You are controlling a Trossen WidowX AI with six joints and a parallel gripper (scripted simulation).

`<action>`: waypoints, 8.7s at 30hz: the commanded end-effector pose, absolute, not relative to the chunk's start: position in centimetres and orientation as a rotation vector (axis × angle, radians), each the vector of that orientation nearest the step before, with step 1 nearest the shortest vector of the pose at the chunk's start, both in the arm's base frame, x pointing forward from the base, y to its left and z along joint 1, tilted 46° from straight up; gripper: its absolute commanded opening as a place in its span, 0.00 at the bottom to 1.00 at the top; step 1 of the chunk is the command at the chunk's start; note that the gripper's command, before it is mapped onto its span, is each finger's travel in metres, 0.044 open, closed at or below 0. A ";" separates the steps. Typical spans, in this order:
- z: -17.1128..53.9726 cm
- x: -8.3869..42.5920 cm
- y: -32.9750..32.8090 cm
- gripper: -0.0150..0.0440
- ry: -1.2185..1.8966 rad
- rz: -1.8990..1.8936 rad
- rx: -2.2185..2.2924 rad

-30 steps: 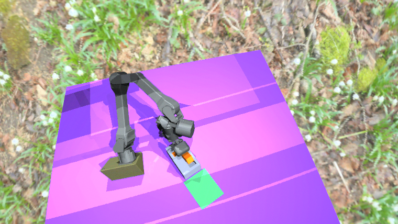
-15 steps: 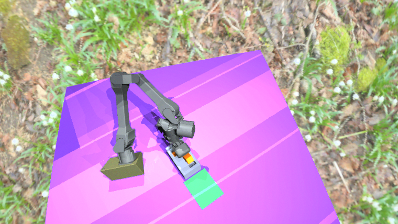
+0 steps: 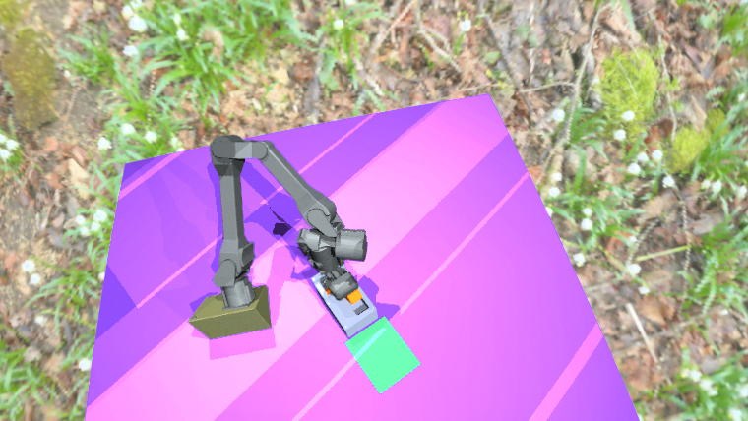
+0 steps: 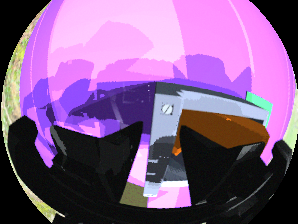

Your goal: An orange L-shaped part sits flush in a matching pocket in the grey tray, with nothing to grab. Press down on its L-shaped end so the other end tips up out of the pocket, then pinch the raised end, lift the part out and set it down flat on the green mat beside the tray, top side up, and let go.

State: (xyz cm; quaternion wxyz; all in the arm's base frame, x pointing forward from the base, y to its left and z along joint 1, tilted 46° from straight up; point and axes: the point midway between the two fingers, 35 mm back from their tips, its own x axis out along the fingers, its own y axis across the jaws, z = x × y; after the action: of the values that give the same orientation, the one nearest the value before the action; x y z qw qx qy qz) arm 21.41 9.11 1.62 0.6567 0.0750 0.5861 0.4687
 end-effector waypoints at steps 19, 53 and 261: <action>1.5 21.4 9.2 0.56 1.327 1.052 0.181; 8.9 22.7 1.7 0.56 1.332 1.058 0.171; 1.1 30.6 -6.4 0.25 1.869 -0.216 1.298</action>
State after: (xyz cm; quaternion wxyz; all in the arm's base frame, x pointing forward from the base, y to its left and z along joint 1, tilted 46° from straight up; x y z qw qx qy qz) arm 30.03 -5.53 1.96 0.4115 0.5184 0.7446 -0.0865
